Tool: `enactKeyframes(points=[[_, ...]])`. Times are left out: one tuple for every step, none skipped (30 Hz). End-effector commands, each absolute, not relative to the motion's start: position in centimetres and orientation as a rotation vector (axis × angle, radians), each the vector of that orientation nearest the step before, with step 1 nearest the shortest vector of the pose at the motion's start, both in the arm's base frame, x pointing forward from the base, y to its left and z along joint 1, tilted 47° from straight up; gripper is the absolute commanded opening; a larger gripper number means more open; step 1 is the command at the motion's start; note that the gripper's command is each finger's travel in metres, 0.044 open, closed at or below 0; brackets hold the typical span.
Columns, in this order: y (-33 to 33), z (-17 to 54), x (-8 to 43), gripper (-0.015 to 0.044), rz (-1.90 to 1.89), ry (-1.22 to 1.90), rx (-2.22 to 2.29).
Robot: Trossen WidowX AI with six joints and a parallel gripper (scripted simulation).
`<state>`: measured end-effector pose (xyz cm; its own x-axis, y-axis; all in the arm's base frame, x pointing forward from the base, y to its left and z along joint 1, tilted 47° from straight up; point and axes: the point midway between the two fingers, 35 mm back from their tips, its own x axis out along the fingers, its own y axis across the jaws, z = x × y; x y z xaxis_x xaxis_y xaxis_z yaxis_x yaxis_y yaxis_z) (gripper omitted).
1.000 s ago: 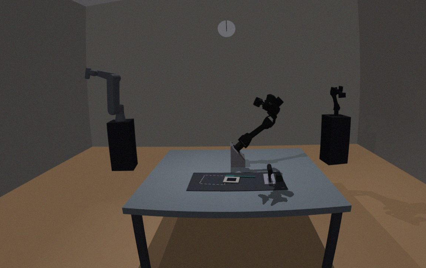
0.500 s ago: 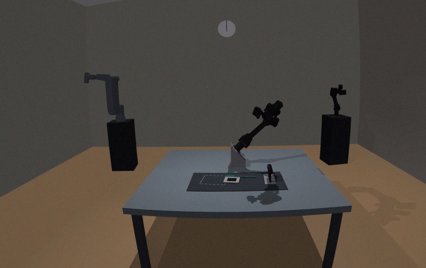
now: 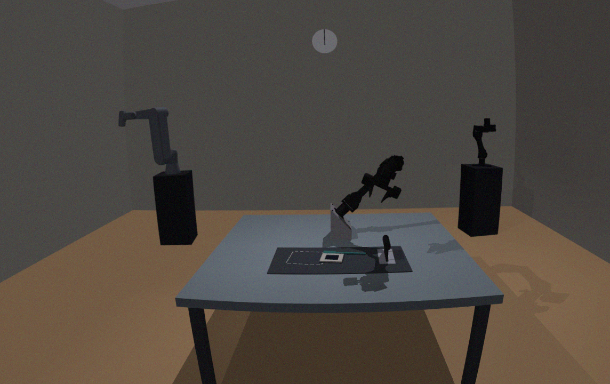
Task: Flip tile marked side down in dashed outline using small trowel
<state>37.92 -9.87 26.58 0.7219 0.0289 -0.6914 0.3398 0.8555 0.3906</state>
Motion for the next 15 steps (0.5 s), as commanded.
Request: enactKeyframes(points=[[-7.8,25.1,38.6,0.0270,-0.094,0.843,0.555],[-7.2,24.7,38.8,0.0270,-0.072,0.868,0.565],[-6.6,24.4,38.9,0.0270,-0.051,0.892,0.574],[-6.1,24.0,39.0,0.0270,-0.030,0.916,0.584],[-5.5,23.6,39.1,0.0270,-0.008,0.940,0.593],[-4.9,23.3,39.1,0.0270,0.013,0.963,0.602],[-4.4,22.9,39.2,0.0270,0.034,0.986,0.611],[-3.9,22.6,39.3,0.0270,0.058,1.008,0.619],[-3.3,22.3,39.4,0.0270,0.082,1.031,0.628],[-2.7,22.0,39.5,0.0270,0.106,1.053,0.637],[-2.2,21.7,39.5,0.0270,0.130,1.075,0.647],[-1.6,21.4,39.6,0.0270,0.154,1.097,0.657],[-1.1,21.2,39.6,0.0270,0.177,1.119,0.667],[-0.5,20.9,39.7,0.0270,0.201,1.140,0.677],[0.1,20.6,39.7,0.0270,0.224,1.162,0.688]])
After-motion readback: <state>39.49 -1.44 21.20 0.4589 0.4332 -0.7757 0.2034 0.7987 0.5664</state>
